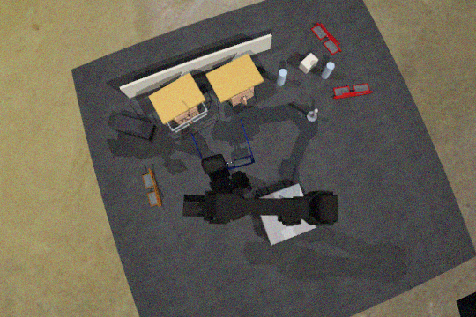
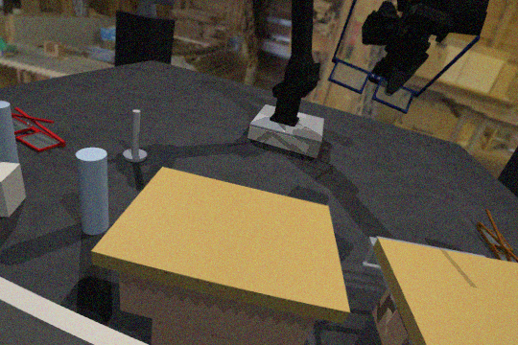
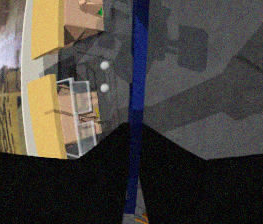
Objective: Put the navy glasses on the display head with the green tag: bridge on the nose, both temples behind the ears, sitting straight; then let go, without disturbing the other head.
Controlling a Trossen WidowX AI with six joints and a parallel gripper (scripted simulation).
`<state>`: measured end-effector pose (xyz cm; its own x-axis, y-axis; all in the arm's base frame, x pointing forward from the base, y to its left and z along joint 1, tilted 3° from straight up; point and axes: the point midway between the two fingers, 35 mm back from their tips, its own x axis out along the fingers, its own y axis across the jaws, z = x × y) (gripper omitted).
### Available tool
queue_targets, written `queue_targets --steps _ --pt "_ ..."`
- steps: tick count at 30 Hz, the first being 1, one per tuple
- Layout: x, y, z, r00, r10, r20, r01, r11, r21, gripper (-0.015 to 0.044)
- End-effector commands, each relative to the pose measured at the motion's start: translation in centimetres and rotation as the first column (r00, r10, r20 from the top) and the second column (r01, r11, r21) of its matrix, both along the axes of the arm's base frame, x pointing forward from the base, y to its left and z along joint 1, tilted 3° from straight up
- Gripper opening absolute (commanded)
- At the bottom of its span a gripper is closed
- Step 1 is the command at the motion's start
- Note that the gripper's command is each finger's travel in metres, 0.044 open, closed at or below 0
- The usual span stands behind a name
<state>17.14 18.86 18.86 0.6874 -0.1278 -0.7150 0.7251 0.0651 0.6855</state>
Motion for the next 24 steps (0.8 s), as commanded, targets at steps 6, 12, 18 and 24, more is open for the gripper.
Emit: queue_targets --steps 6,12,18,24 --pt "-0.86 0.82 0.53 0.998 -0.035 0.05 0.03 0.996 0.086 0.0007" --pt "-0.86 0.82 0.53 0.998 -0.035 0.05 0.03 0.996 0.086 0.0" --pt "-0.86 0.82 0.53 0.998 -0.035 0.05 0.03 0.996 0.086 0.0" --pt "-0.86 0.82 0.53 0.998 -0.035 0.05 0.03 0.996 0.086 0.0"
